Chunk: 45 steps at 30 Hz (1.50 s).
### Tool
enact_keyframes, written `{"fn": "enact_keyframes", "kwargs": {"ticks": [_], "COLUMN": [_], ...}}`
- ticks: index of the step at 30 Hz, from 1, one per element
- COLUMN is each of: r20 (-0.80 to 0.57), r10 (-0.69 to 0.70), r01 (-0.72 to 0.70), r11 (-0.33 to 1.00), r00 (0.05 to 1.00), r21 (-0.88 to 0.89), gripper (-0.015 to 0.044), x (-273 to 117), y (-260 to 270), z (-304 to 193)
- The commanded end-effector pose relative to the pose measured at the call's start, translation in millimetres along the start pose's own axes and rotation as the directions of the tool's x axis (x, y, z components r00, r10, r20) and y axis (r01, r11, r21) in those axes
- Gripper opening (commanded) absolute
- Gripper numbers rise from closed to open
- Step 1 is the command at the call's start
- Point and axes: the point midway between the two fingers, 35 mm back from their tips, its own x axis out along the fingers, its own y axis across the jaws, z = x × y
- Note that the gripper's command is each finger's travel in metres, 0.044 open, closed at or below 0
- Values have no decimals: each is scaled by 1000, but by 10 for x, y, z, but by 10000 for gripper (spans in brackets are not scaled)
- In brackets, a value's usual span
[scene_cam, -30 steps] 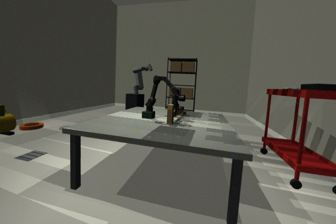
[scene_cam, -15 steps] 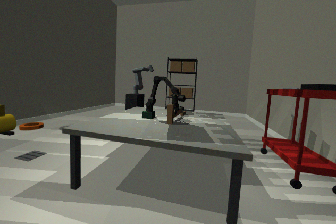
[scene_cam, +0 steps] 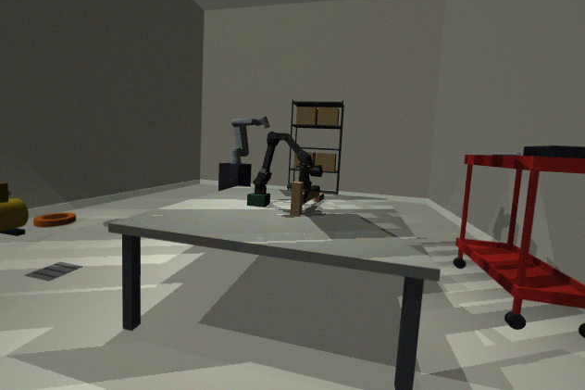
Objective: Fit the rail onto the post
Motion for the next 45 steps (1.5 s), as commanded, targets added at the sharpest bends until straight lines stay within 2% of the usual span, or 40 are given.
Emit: {"fn": "enact_keyframes", "kwargs": {"ticks": [1, 45], "r20": [1, 1], "r10": [-2, -2], "r01": [2, 2], "r11": [1000, 1000], "r00": [1000, 1000], "r21": [-2, -2], "gripper": [0, 0], "x": [-16, 1], "y": [-5, -6], "z": [-16, 30]}}
